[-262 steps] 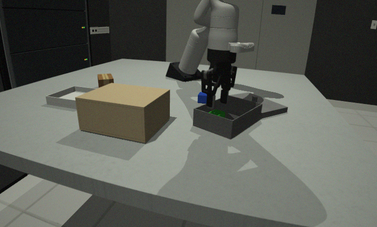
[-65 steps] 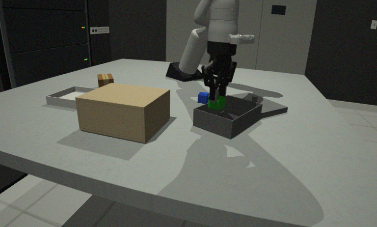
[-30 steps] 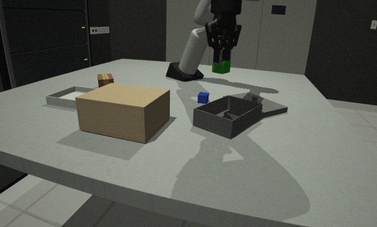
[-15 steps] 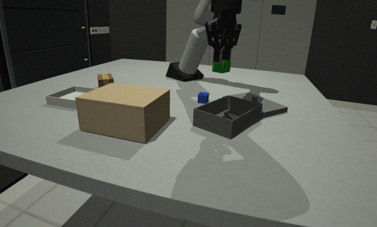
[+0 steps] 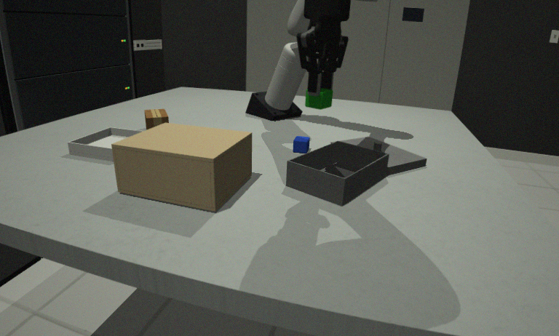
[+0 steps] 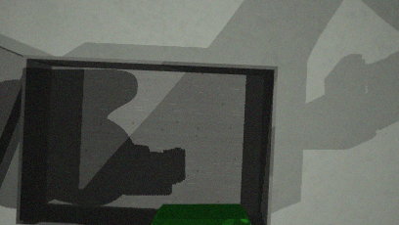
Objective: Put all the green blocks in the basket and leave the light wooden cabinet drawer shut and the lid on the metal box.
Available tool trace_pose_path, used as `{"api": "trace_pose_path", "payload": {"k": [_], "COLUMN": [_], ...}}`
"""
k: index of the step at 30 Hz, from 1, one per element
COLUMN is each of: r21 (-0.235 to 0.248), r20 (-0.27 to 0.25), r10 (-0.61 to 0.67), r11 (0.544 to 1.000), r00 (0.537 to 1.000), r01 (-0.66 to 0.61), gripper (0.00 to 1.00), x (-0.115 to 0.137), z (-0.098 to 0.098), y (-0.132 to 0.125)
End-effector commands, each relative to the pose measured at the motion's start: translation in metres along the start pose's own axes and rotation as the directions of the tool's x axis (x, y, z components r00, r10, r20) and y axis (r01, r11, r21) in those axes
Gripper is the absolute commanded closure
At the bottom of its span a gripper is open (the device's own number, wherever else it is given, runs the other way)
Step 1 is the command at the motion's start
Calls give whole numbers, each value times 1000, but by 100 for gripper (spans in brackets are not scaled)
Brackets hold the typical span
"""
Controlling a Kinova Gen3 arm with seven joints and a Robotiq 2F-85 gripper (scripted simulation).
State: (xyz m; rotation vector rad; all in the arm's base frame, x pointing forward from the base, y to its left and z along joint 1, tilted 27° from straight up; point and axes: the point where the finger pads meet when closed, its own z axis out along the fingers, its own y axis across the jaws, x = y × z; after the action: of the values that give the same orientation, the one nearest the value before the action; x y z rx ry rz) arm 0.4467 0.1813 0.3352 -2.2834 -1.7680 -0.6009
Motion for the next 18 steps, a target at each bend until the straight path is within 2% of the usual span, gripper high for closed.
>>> {"api": "trace_pose_path", "payload": {"k": [1, 9, 18], "r21": [4, -2, 13], "r20": [7, 18, 36], "r10": [-20, -85, -215], "r11": [1000, 996, 977], "r00": [1000, 996, 976], "r01": [20, 85, 215], "gripper": [90, 90, 90], "x": [-9, -25, -61], "z": [1, 3, 6], "y": [9, 27, 57]}}
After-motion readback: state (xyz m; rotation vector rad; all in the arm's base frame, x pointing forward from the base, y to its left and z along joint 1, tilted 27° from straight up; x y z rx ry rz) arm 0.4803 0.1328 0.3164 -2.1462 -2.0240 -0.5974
